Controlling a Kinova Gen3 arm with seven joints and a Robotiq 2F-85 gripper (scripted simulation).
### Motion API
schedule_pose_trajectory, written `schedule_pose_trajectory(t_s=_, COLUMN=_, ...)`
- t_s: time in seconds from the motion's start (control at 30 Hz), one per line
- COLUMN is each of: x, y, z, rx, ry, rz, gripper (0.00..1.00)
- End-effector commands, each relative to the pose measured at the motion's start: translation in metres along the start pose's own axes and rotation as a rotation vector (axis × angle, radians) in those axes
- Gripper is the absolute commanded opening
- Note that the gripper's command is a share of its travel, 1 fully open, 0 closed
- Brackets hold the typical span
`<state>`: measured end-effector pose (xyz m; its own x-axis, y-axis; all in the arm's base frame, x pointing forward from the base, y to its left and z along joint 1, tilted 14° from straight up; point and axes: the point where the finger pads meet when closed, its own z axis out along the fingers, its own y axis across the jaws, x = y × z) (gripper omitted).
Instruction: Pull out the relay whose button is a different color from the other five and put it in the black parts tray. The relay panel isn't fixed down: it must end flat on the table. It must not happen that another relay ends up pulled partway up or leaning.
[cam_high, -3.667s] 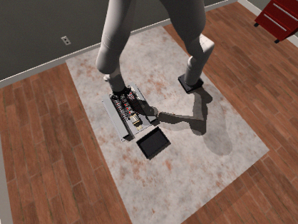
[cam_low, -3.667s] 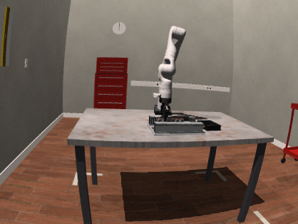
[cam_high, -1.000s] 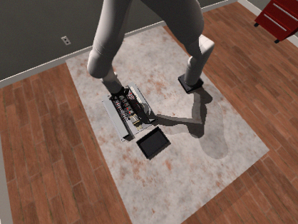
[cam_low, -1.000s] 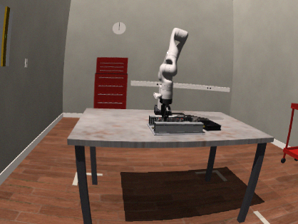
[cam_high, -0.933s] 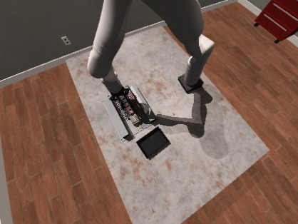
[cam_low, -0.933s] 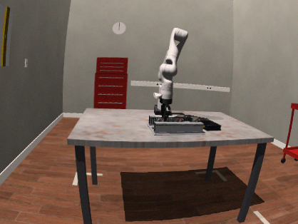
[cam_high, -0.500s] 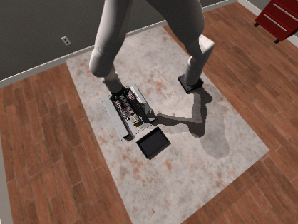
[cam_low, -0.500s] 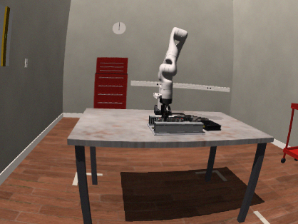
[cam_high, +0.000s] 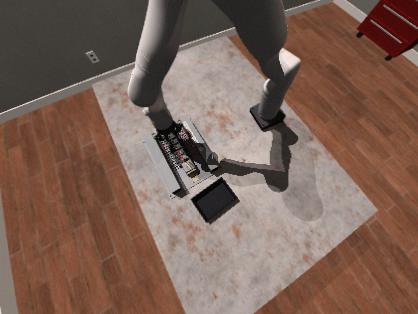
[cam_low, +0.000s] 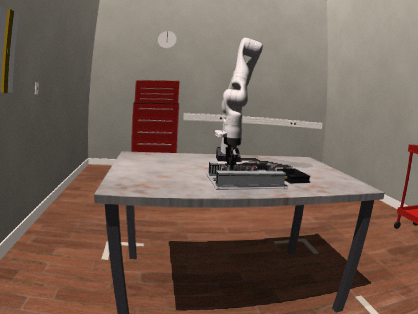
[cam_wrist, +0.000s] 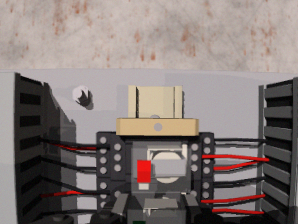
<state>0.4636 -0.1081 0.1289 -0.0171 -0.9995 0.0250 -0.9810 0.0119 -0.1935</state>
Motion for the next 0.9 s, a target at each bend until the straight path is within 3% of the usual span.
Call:
schedule_pose_trajectory(t_s=0.0, x=0.0001, y=-0.0003, z=-0.0007, rx=0.006, ry=0.000, rz=0.000, gripper=0.00)
schedule_pose_trajectory(t_s=0.87, x=0.0001, y=0.0009, z=-0.0009, rx=0.052, ry=0.000, rz=0.000, gripper=0.00)
